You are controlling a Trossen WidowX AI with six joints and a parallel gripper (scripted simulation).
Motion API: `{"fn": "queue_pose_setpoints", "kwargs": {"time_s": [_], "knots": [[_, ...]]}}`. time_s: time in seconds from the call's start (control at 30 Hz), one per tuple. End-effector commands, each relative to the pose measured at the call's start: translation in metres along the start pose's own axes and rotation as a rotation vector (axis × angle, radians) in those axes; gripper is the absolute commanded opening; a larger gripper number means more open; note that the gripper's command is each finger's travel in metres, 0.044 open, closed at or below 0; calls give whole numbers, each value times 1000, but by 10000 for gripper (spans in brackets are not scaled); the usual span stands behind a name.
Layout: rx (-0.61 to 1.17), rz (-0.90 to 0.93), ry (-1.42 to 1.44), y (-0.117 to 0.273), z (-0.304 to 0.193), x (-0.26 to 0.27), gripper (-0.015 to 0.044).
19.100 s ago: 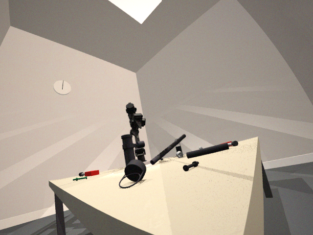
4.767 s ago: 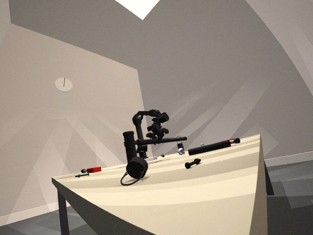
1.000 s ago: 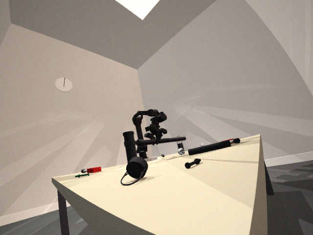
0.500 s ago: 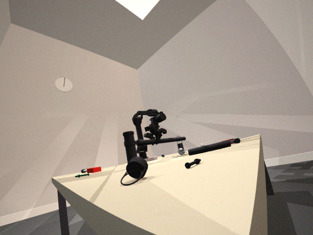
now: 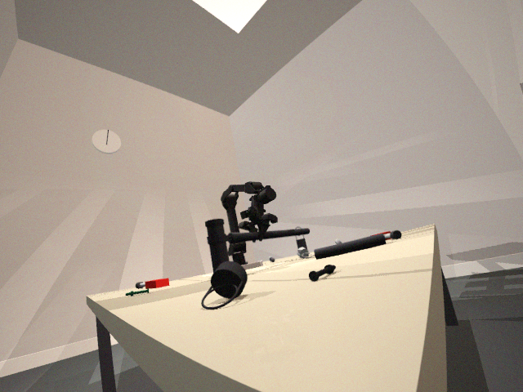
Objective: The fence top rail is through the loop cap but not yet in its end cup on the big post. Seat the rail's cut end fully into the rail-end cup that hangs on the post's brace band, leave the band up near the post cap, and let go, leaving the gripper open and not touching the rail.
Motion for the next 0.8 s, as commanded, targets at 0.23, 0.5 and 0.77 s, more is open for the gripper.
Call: {"fn": "queue_pose_setpoints", "kwargs": {"time_s": [0.23, 0.5, 0.77], "knots": [[-2, -1, -1, 0, 2, -1, 0], [-2, -1, -1, 0, 2, -1, 105], [-1, -1, -1, 4, -1, 1, 315]]}}
Point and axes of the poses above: the point midway between the two fingers, 35 mm back from their tips, its own y axis back along the fingers, its own x axis across the jaws, z = x × y, the point moved 10 cm from there along y, back along the fingers, and after that the axes turned 15 degrees about y, right-handed, at the moved point
